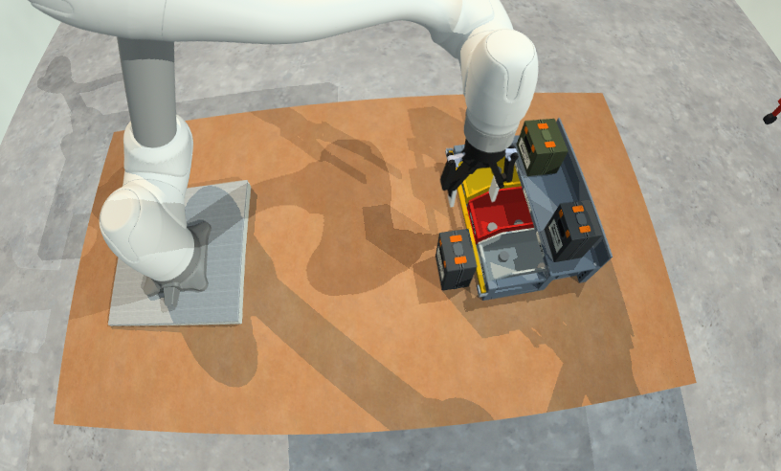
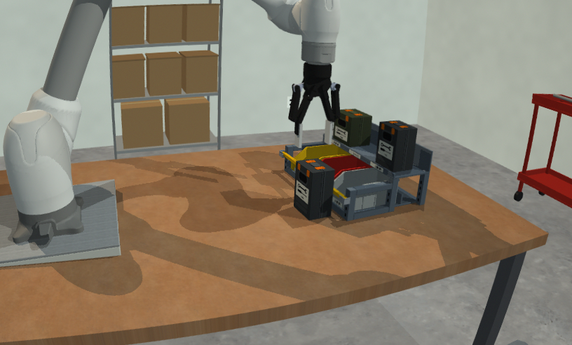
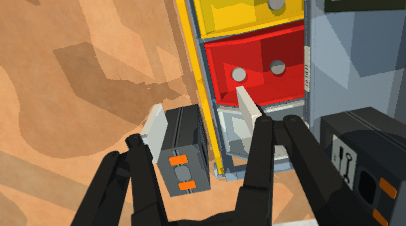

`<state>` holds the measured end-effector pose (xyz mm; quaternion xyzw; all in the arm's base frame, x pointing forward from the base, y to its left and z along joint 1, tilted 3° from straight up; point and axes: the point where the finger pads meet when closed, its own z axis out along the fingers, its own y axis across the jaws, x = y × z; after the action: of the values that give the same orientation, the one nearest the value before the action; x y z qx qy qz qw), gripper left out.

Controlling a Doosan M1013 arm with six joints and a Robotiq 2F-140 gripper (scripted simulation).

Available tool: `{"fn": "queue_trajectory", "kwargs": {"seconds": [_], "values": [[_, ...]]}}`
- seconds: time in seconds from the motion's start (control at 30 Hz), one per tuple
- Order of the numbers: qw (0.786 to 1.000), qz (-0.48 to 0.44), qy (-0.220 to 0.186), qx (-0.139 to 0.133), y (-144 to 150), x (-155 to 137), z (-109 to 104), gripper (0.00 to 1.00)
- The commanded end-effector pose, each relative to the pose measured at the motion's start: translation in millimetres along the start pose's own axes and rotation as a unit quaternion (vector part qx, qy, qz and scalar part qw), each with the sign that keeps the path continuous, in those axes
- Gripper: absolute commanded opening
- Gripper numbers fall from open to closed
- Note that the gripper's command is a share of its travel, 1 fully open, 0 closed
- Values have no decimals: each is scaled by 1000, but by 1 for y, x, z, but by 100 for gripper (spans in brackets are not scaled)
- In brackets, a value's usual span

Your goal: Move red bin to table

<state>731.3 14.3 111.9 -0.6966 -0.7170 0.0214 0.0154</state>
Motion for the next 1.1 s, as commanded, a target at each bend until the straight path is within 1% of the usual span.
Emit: {"fn": "queue_trajectory", "kwargs": {"seconds": [0.0, 0.43, 0.47, 1.07], "values": [[1000, 0, 0, 0, 0, 0, -1, 57], [1000, 0, 0, 0, 0, 0, -1, 57], [1000, 0, 0, 0, 0, 0, -1, 28], [1000, 0, 0, 0, 0, 0, -1, 28]]}}
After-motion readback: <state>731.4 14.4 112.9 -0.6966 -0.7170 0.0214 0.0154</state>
